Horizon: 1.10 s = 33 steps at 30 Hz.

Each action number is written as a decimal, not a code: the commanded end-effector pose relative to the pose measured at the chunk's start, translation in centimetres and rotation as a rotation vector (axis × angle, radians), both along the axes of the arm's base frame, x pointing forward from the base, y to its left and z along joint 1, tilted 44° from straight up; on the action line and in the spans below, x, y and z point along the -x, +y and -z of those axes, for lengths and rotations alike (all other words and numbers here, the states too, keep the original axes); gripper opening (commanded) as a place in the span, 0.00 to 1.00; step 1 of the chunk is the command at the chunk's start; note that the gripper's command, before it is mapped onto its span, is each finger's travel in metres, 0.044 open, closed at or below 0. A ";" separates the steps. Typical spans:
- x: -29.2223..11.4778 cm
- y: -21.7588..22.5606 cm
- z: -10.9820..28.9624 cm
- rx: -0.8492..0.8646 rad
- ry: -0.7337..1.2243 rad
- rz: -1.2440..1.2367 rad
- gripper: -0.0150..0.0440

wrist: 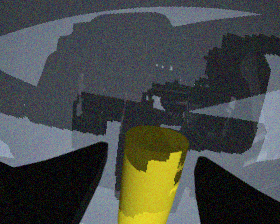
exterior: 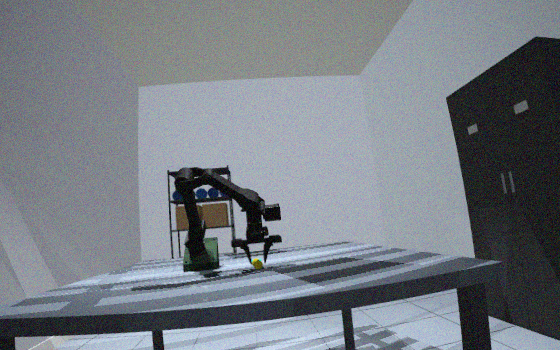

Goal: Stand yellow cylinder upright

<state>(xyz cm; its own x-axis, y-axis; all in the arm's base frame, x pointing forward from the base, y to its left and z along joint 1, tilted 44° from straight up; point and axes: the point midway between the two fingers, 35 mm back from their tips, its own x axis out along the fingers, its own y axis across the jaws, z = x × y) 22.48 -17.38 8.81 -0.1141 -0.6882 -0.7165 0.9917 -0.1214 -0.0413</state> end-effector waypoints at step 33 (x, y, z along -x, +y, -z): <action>-1.3 5.5 -5.3 -0.008 0.006 -0.006 0.43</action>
